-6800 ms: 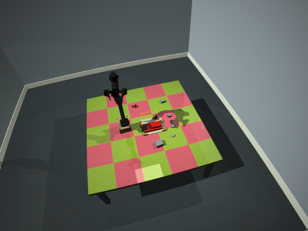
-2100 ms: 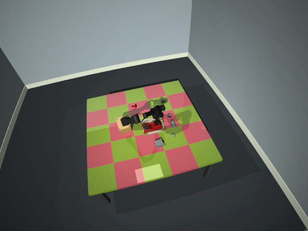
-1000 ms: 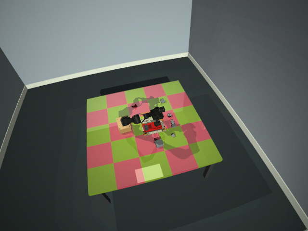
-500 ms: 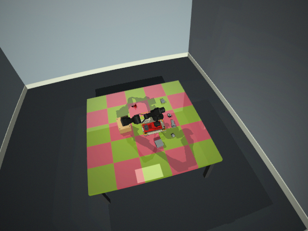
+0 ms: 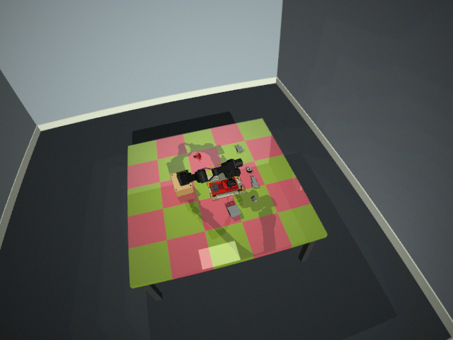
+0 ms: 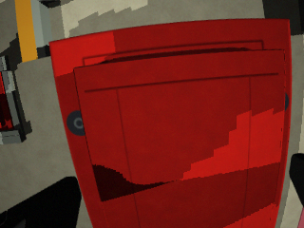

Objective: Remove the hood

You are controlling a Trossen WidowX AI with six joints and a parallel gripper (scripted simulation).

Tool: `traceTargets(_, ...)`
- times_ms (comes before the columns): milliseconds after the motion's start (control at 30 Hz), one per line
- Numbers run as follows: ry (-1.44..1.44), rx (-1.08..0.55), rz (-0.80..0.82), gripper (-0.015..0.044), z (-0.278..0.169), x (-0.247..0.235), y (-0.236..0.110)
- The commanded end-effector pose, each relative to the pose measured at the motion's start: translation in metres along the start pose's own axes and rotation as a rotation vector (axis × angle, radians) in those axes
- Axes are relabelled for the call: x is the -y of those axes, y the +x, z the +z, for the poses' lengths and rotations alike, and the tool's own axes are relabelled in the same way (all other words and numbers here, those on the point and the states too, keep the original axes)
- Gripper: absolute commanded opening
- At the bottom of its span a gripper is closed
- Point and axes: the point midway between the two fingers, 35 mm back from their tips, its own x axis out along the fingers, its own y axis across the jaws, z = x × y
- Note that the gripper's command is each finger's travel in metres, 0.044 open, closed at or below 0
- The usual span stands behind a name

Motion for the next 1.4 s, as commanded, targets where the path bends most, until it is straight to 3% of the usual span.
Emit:
traceTargets(0,-0.003,-0.002,-0.004,0.0440,0.000,0.000,0.003)
traceTargets(433,-0.003,-0.002,-0.004,0.0440,-0.001,0.001,0.009)
traceTargets(567,0.000,0.000,0.000,0.0335,0.000,0.000,0.007)
traceTargets(867,0.000,0.000,0.000,0.0275,0.000,0.000,0.007)
traceTargets(1200,0.000,0.000,0.000,0.0012,0.000,0.000,0.002)
traceTargets(1367,0.000,0.000,0.001,0.0000,0.000,0.000,-0.001)
